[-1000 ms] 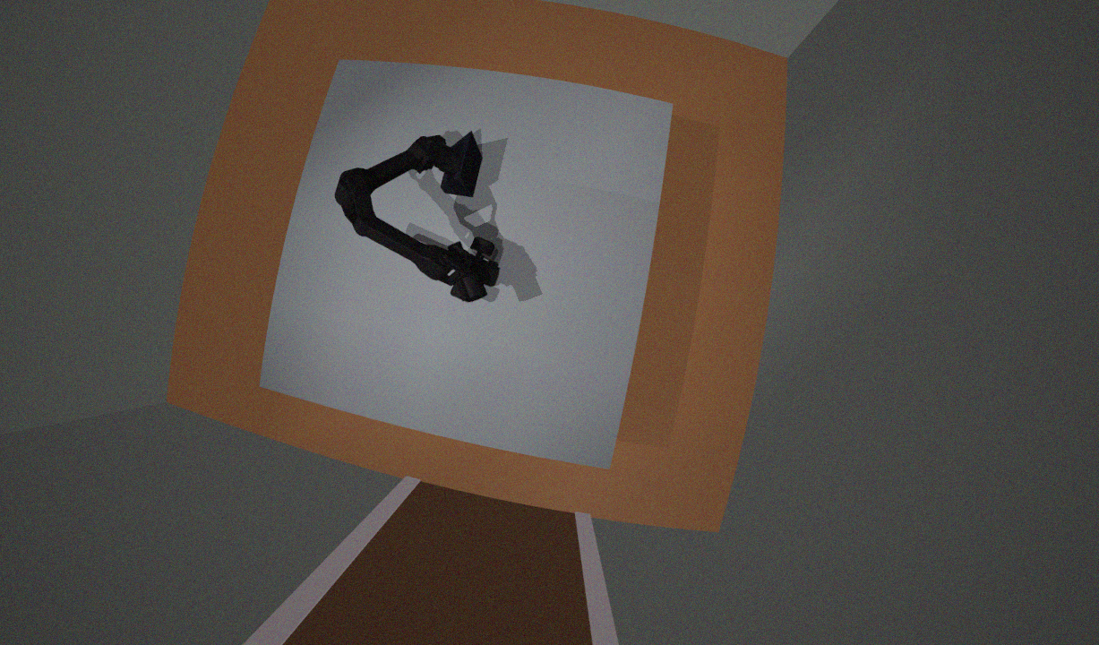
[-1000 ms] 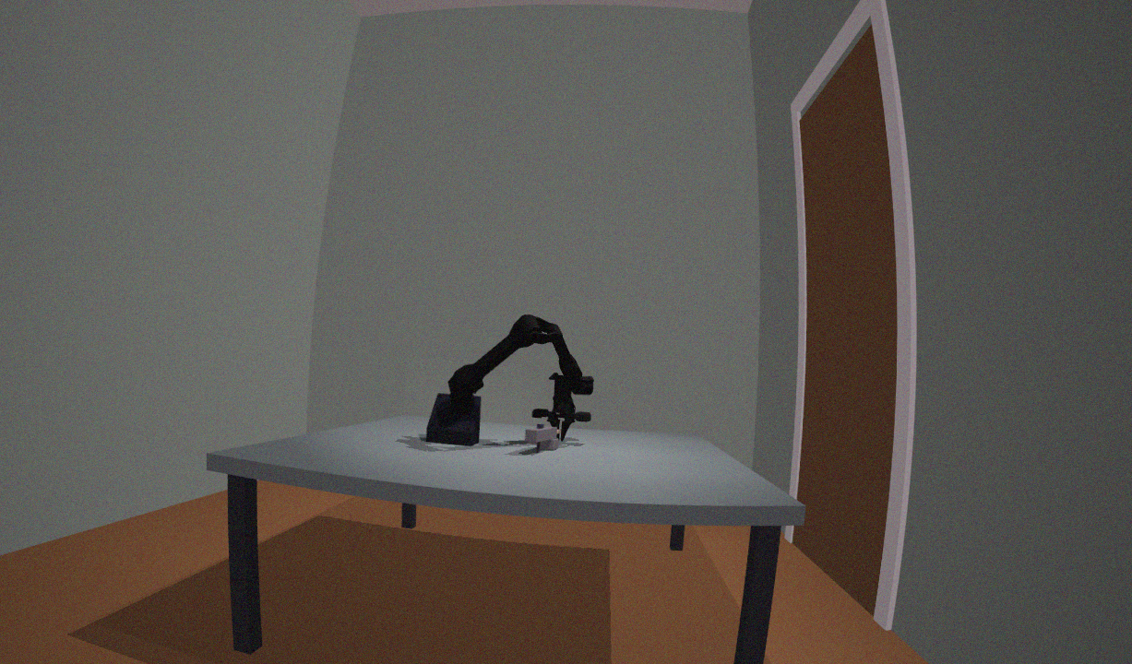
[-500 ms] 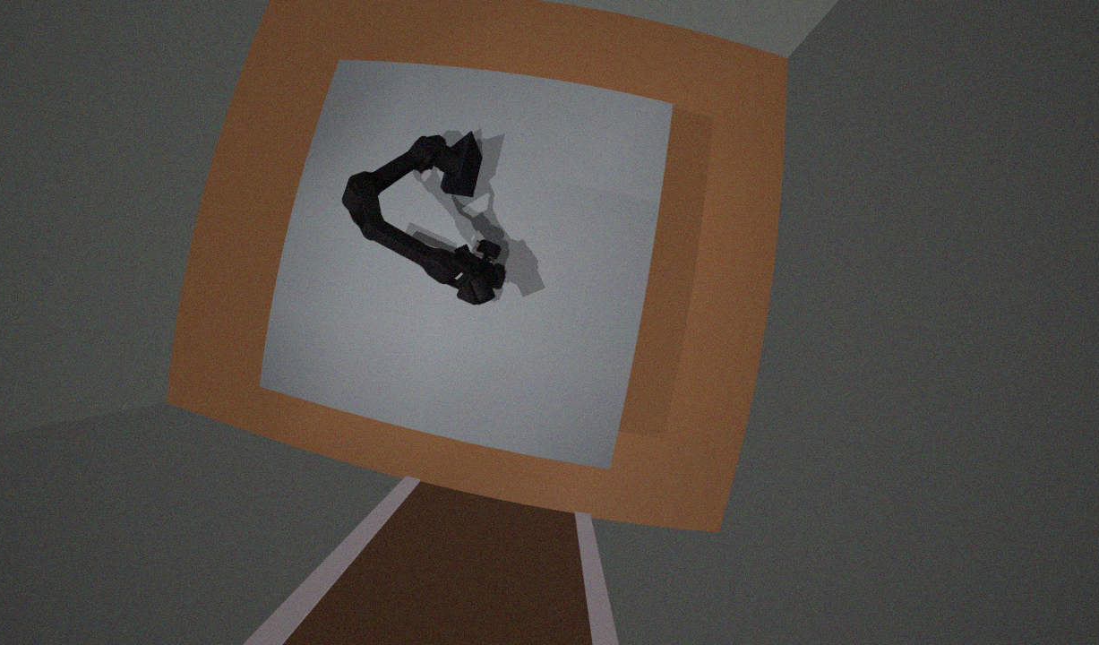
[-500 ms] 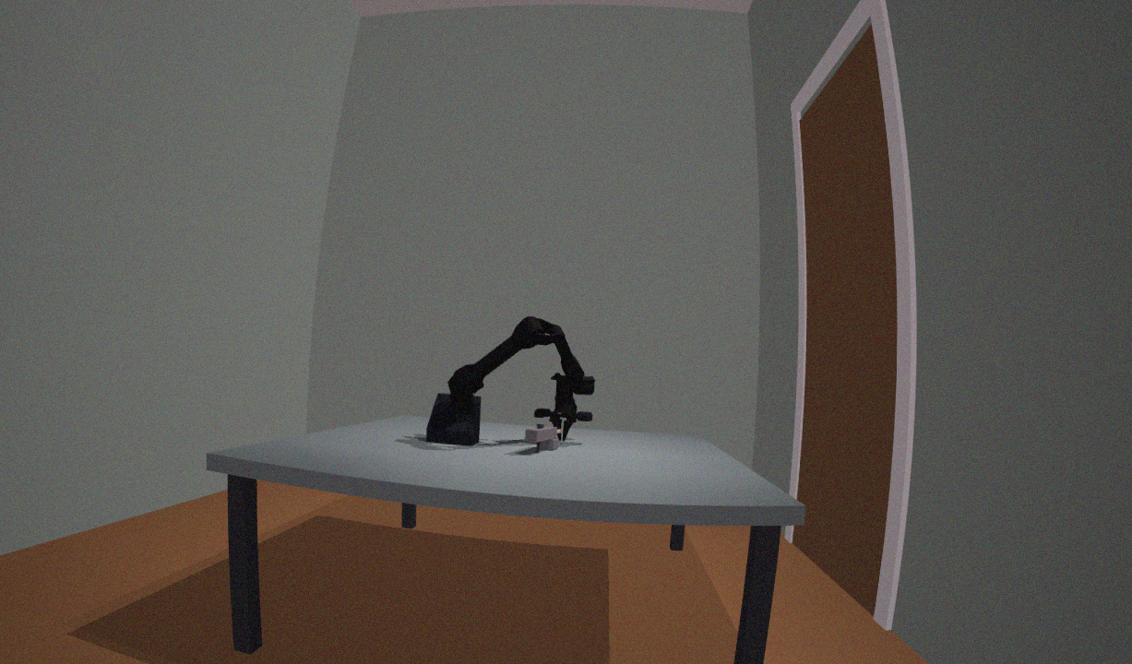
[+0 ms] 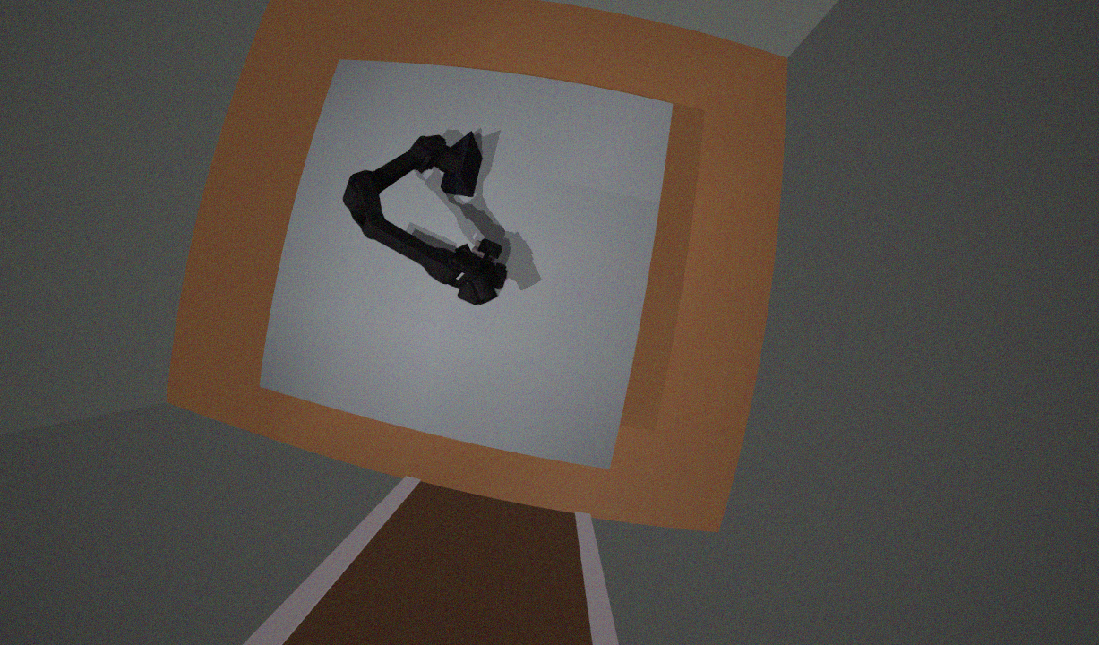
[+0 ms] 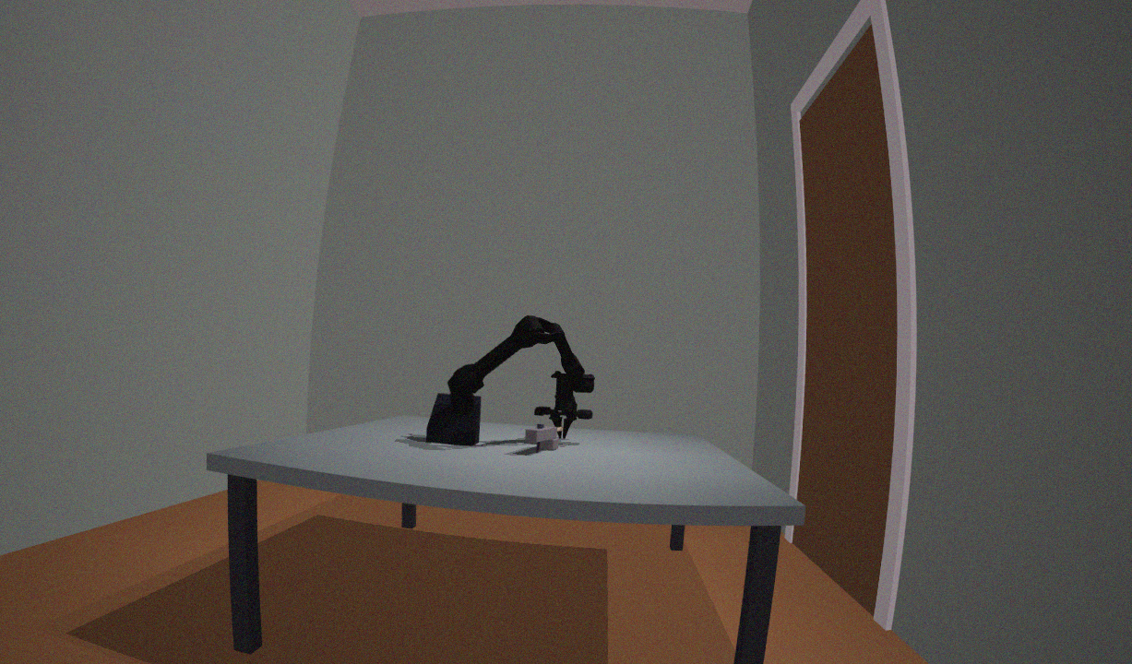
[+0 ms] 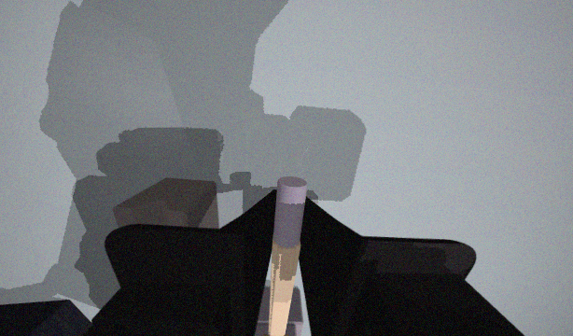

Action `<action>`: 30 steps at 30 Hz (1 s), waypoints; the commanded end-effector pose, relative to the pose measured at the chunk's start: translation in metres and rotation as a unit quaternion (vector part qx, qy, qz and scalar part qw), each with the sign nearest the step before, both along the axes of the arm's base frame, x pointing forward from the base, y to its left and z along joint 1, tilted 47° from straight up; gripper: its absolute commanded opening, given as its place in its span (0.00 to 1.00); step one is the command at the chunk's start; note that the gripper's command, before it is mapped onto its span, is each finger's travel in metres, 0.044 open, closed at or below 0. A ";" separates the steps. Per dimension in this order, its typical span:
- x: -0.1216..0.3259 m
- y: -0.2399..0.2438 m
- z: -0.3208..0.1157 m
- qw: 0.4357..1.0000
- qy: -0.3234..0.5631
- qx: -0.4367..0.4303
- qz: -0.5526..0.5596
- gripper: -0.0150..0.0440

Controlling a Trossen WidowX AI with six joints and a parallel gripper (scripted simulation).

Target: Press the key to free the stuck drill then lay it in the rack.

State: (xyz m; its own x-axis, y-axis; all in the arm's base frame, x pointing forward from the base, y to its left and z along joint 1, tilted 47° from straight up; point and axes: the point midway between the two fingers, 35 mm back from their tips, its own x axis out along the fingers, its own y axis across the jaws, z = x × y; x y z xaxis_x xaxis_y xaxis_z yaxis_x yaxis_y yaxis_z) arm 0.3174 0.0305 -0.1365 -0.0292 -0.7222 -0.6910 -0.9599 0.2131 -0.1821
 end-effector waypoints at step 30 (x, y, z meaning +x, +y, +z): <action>-0.003 0.014 0.017 1.000 -0.002 0.002 -0.002 0.25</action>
State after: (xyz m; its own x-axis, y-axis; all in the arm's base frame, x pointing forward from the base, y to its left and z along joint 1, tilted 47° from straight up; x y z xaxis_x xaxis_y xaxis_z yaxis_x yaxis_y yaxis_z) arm 0.3135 0.0426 -0.1208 -0.0301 -0.7221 -0.6911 -0.9602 0.2129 -0.1806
